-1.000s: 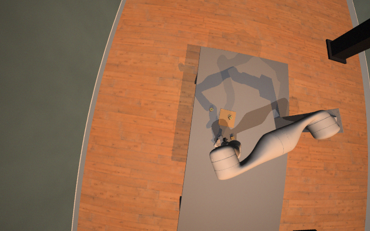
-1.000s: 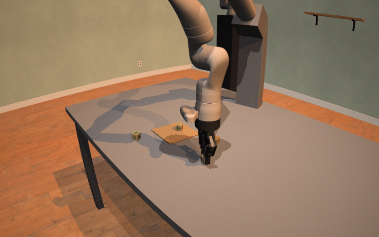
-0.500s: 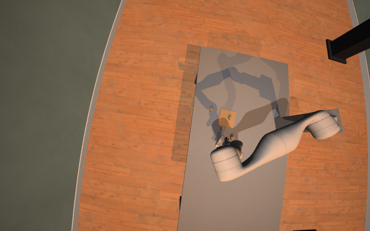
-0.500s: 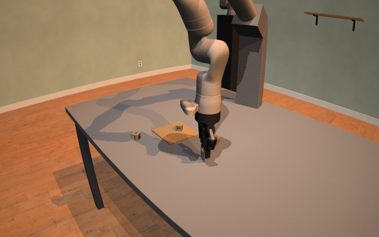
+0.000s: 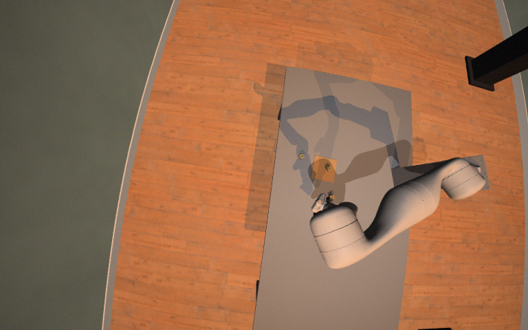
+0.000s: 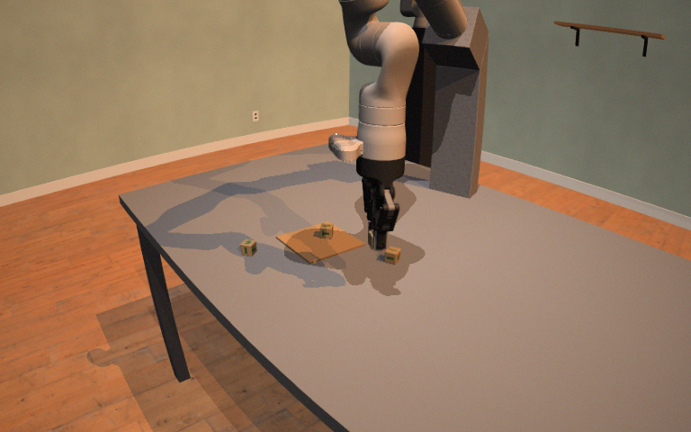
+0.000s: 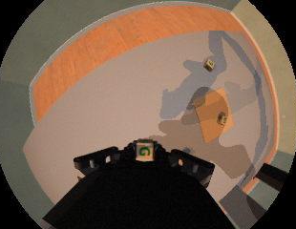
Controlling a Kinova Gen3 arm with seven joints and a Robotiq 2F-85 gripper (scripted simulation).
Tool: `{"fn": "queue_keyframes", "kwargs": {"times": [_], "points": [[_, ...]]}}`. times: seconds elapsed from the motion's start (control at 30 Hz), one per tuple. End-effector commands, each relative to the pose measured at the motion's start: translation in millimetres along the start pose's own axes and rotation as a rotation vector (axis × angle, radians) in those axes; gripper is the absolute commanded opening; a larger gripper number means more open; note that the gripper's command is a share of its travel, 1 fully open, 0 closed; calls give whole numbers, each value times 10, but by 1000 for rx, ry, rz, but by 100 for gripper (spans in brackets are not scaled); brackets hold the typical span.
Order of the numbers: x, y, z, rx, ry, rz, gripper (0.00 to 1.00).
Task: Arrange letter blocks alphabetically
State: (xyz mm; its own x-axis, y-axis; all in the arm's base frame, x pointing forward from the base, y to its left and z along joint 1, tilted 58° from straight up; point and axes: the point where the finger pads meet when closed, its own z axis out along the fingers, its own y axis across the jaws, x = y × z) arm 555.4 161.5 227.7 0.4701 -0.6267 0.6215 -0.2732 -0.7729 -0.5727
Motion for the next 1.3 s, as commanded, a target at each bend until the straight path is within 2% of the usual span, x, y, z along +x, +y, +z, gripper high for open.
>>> {"fn": "queue_keyframes", "kwargs": {"times": [0.0,0.47,0.67,0.97,1.03,1.27], "points": [[14,-55,-46,12,2,2,21],[17,-44,-47,12,2,-11,21],[27,22,-49,12,2,-85,21],[80,281,-54,11,2,-369,21],[80,281,-54,11,2,-369,21],[151,611,-59,11,3,-725,21]]}}
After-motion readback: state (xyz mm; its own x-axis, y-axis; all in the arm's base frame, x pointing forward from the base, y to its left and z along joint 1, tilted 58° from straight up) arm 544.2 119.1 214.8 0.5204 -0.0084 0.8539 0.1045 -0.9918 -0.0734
